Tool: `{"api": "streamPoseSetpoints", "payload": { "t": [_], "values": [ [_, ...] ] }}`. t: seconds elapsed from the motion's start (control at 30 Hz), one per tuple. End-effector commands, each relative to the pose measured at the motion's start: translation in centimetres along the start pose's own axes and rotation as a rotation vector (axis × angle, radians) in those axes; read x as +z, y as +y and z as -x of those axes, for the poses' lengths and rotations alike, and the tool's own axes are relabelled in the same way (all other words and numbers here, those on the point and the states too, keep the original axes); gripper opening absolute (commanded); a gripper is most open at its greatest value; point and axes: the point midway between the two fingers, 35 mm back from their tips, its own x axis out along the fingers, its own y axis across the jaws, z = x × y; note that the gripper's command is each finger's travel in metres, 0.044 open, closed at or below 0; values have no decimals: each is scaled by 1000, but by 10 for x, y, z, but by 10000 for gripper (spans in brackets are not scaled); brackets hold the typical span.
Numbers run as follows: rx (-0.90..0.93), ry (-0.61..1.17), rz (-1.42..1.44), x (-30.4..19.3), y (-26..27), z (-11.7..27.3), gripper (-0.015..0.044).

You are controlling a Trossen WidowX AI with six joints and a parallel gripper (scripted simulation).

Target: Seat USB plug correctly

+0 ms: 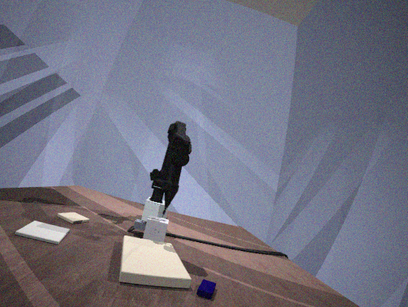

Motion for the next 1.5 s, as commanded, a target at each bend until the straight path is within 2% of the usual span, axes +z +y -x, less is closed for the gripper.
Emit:
{"api": "streamPoseSetpoints", "payload": {
  "t": [0.0, 1.47],
  "values": [
    [0, 9, 4, -1, 0, -1, 0],
    [1, 43, 2, -4, 0, -6, 0]
  ]
}}
